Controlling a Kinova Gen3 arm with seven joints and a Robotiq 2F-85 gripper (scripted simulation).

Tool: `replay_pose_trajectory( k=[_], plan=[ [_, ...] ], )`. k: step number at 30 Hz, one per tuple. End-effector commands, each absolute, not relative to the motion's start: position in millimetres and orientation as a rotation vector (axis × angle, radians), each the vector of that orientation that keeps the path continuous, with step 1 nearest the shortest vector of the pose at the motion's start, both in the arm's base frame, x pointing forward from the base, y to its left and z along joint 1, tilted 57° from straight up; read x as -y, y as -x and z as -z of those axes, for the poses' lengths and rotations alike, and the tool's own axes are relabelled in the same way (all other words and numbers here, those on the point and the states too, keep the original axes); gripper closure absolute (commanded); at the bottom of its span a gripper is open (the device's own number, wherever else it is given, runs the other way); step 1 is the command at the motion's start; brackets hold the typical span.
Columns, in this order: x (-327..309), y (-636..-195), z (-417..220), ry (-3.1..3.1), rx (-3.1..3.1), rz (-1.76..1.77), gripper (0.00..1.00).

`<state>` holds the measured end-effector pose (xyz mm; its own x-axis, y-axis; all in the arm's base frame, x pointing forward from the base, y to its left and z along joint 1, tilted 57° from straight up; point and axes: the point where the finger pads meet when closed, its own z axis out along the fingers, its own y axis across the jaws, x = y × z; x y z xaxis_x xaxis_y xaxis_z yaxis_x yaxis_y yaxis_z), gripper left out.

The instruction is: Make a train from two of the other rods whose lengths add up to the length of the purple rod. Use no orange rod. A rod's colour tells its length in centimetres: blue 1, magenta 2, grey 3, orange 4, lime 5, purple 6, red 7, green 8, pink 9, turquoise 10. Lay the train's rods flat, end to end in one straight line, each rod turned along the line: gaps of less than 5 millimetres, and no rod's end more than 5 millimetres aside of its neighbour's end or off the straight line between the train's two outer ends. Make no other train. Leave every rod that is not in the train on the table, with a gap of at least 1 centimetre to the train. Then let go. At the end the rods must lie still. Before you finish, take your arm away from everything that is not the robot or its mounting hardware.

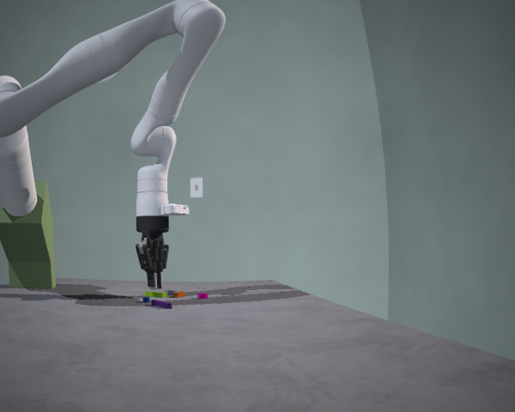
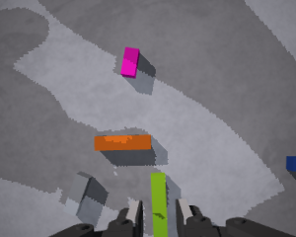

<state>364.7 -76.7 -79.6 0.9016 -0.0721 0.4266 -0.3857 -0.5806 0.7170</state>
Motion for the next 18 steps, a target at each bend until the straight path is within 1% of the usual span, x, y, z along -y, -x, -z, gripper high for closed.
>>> replay_pose_trajectory(
  k=[1, 18],
  plan=[
    [75.9, -365.0, 79.5, -2.165, 0.326, -0.445, 0.76],
    [80.2, -366.1, 82.5, -2.165, 0.326, -0.445, 0.76]
  ],
)
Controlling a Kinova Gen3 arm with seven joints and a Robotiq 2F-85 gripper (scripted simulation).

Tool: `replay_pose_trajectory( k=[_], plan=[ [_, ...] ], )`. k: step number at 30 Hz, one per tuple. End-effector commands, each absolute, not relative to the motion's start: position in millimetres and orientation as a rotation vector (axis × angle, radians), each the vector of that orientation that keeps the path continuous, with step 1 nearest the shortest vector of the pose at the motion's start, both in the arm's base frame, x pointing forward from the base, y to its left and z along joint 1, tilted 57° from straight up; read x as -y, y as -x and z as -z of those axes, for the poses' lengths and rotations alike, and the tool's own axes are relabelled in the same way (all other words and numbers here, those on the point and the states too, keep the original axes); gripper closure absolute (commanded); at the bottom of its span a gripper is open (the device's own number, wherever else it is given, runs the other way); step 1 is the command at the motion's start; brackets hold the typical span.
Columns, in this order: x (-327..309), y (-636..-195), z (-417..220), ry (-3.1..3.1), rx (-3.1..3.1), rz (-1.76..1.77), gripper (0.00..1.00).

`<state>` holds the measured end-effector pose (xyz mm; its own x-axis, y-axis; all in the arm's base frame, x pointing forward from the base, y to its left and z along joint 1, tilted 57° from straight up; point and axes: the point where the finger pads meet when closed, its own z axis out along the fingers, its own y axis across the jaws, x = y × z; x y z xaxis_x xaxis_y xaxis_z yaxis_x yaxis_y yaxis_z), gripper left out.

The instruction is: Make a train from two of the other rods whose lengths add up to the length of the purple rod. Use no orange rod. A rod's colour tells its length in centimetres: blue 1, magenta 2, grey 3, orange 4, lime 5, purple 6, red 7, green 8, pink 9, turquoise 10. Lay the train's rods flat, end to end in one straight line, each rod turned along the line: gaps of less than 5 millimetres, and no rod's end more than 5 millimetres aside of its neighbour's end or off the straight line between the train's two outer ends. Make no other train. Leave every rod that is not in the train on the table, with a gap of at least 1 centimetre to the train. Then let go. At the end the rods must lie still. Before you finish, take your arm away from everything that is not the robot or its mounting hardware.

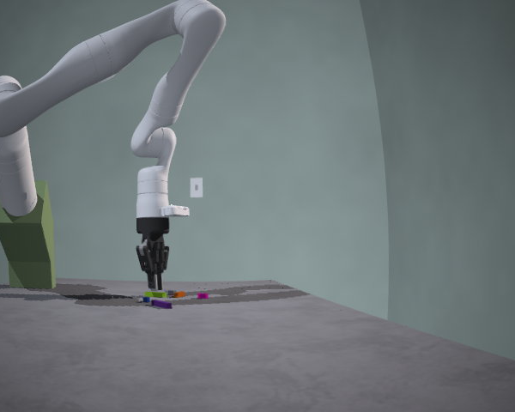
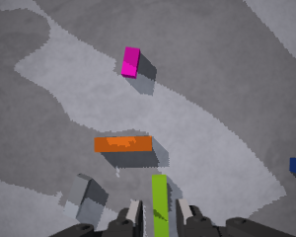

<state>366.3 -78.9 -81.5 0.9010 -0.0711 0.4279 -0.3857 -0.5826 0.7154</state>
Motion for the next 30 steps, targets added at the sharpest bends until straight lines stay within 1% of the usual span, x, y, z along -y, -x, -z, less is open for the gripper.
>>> replay_pose_trajectory(
  k=[1, 30],
  plan=[
    [81.0, -366.3, 83.0, -2.165, 0.326, -0.445, 0.76],
    [89.4, -368.3, 88.8, -2.165, 0.326, -0.445, 0.76]
  ],
)
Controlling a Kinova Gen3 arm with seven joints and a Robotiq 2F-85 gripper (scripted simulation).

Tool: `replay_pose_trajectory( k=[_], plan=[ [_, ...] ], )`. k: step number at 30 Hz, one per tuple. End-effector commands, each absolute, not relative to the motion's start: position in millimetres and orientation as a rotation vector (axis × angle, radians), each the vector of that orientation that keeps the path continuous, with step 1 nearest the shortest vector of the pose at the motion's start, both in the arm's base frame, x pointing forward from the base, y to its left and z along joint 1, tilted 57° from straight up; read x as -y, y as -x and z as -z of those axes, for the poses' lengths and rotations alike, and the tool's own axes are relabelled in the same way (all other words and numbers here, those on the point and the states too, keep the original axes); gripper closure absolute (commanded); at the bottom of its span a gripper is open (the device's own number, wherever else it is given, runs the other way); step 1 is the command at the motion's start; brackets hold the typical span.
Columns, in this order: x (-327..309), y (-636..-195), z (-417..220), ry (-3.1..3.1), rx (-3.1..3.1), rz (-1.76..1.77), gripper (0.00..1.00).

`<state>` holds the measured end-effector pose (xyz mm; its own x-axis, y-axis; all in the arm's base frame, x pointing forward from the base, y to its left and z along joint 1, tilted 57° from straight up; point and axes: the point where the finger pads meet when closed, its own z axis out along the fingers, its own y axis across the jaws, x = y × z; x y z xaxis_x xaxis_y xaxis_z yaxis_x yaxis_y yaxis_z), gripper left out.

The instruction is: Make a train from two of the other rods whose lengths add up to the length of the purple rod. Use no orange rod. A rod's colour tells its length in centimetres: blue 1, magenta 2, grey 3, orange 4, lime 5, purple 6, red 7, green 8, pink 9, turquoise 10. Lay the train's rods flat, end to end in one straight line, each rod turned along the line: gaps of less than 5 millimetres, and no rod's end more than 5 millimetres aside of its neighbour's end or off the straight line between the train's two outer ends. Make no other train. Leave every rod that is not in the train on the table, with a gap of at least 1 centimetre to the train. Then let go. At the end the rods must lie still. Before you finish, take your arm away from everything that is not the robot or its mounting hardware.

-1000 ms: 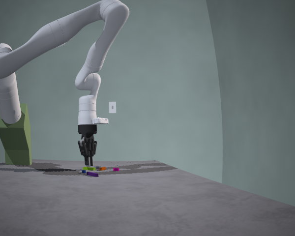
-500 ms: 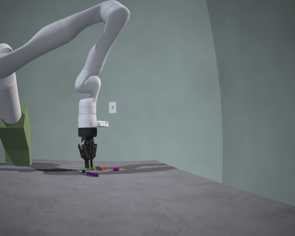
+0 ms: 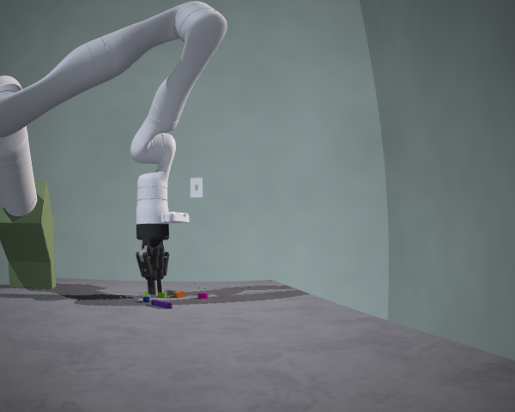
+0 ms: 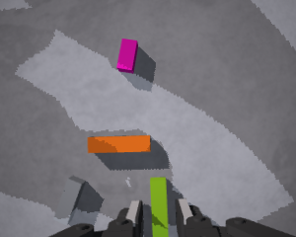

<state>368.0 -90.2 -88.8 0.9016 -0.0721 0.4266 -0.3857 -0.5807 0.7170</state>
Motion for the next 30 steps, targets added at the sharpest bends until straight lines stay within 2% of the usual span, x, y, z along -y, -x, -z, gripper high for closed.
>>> replay_pose_trajectory(
  k=[1, 24, 25, 30],
  plan=[
    [89.4, -368.3, 88.8, -2.165, 0.326, -0.445, 0.76],
    [89.4, -368.3, 88.8, -2.165, 0.326, -0.445, 0.76],
    [89.4, -368.3, 88.8, -2.165, 0.326, -0.445, 0.95],
    [89.4, -368.3, 88.8, -2.165, 0.326, -0.445, 0.95]
  ],
)
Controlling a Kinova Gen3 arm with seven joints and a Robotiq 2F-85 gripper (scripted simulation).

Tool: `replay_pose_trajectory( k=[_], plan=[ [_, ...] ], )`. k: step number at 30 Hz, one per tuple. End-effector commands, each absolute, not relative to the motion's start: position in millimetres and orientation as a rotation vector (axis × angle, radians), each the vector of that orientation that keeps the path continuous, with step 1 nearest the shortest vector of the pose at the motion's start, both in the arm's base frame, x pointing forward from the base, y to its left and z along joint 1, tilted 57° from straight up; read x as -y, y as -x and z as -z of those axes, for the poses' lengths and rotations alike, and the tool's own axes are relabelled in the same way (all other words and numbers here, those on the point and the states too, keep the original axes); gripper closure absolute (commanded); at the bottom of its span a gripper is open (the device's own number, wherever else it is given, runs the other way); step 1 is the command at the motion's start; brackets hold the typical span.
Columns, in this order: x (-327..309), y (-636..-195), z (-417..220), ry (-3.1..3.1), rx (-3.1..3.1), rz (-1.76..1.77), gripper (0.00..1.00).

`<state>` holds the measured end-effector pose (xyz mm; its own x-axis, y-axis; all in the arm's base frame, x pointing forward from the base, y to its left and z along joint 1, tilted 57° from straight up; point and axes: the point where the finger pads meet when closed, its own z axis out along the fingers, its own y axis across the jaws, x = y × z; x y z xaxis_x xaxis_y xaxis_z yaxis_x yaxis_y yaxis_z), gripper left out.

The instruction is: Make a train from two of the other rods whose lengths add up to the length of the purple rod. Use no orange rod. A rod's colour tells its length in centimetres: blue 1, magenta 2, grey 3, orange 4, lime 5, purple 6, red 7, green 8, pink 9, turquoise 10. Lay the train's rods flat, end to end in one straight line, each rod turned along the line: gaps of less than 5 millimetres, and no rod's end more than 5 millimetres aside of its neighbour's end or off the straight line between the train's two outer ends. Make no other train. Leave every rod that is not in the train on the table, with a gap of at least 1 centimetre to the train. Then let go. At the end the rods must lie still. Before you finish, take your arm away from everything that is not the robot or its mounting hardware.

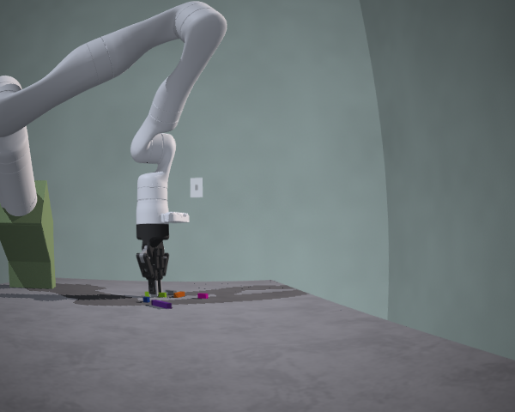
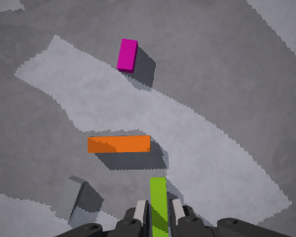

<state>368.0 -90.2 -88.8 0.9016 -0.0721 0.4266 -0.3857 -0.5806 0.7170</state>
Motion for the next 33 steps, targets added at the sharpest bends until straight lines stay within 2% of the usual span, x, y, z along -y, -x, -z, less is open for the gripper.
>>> replay_pose_trajectory(
  k=[1, 33],
  plan=[
    [89.4, -368.3, 88.8, -2.165, 0.326, -0.445, 0.95],
    [85.7, -367.4, 86.2, -2.165, 0.326, -0.445, 0.95]
  ],
)
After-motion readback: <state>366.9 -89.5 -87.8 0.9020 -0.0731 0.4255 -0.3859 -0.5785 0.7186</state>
